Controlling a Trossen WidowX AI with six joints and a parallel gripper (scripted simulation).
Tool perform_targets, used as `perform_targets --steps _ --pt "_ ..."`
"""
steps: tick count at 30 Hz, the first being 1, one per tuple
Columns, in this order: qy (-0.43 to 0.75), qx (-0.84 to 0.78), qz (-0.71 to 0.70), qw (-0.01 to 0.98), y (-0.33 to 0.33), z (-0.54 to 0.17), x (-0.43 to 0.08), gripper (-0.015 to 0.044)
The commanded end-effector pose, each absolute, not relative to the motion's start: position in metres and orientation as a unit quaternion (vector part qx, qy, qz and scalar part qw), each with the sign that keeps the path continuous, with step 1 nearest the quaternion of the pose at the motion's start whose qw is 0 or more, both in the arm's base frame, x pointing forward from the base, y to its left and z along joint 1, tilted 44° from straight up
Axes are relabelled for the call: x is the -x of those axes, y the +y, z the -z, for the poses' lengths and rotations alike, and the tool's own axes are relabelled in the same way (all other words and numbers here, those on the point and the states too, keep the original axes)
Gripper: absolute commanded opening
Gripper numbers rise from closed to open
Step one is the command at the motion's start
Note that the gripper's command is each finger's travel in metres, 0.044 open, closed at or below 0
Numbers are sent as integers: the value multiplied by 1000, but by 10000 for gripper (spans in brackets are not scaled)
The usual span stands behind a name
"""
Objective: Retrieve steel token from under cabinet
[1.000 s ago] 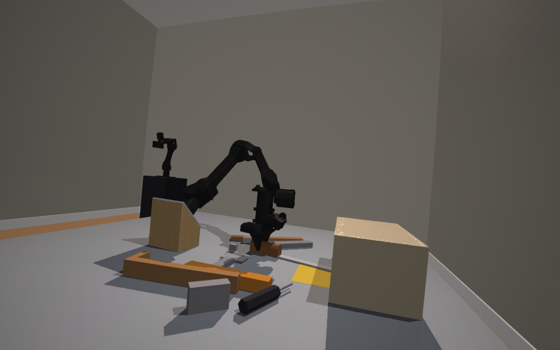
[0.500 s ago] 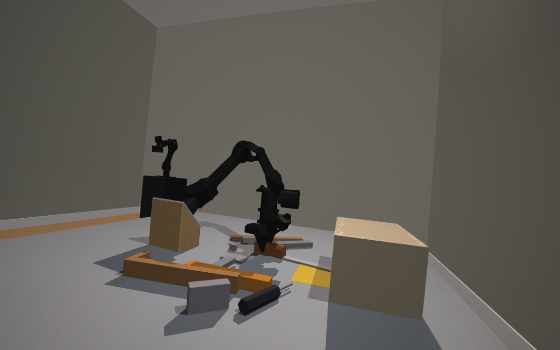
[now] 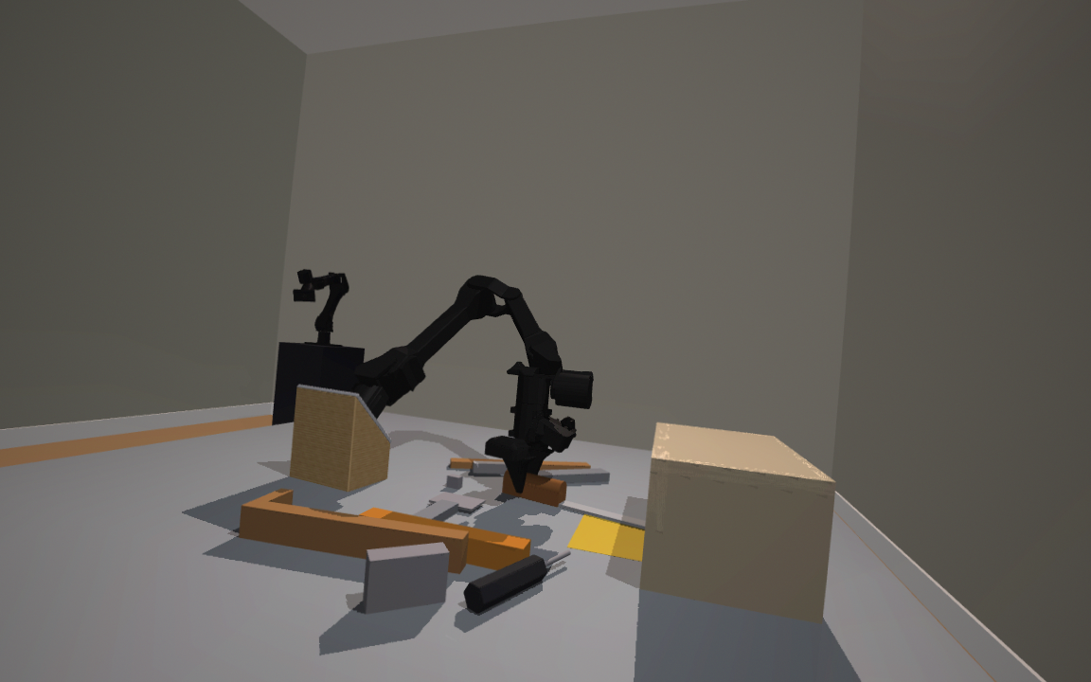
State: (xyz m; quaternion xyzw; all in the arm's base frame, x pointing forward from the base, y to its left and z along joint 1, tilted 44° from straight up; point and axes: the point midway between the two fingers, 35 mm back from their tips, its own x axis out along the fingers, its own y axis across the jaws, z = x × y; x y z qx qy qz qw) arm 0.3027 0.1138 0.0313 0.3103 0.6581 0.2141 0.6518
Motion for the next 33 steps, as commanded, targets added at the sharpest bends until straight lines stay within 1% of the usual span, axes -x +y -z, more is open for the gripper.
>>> perform_targets --steps 1,33 --pt "656 -309 -217 653 114 -32 -309 0" --pt "656 -309 -218 654 109 -30 -343 0"
